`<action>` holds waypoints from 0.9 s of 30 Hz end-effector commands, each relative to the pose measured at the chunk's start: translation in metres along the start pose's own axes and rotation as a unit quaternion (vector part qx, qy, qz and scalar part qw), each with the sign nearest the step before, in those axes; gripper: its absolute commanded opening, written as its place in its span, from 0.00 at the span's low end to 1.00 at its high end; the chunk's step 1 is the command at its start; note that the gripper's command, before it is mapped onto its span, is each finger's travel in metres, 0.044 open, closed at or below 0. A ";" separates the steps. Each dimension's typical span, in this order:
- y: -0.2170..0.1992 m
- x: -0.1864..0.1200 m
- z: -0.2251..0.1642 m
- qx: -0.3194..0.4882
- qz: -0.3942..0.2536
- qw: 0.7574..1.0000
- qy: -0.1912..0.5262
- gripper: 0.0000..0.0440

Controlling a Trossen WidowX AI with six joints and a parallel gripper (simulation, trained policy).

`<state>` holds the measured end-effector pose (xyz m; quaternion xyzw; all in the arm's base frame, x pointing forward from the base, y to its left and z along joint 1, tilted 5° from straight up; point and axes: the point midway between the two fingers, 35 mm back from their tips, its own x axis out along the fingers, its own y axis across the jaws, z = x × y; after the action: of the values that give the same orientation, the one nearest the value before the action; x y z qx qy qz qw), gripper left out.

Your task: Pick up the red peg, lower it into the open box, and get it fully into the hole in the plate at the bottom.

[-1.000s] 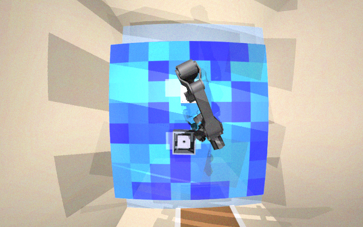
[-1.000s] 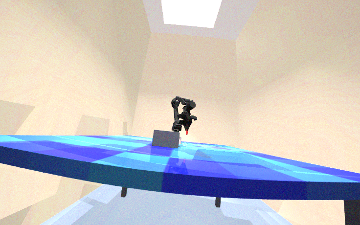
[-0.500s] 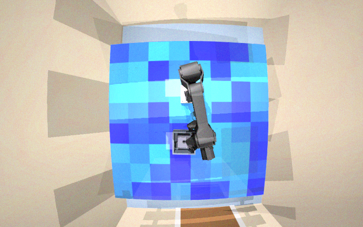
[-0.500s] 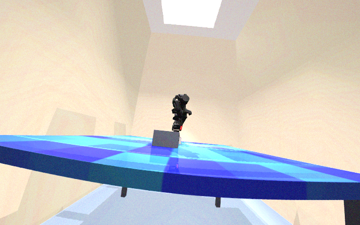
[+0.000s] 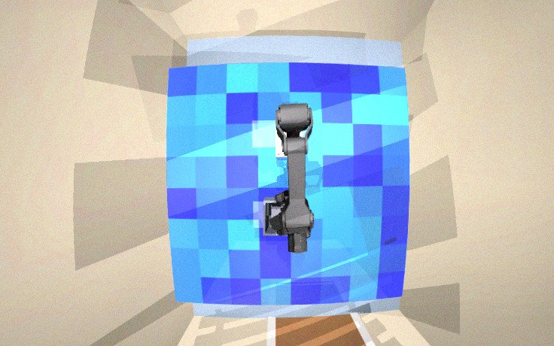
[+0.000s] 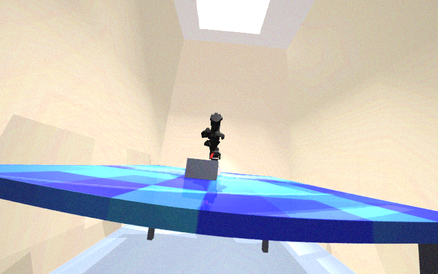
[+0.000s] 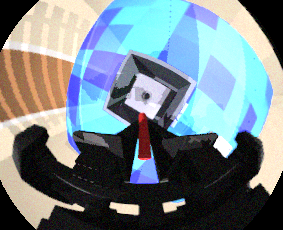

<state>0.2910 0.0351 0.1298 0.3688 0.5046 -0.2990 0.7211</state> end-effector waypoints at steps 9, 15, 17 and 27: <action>0.002 0.018 0.028 0.028 -0.003 1.000 0.004 0.03; 0.000 0.031 0.034 0.037 -0.012 0.999 0.015 0.04; 0.000 0.037 0.036 0.039 -0.017 0.999 0.019 0.04; -0.005 0.067 0.039 0.025 -0.047 0.998 0.034 0.31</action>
<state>0.3247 -0.0028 0.0780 0.3782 0.5325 -0.3346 0.6793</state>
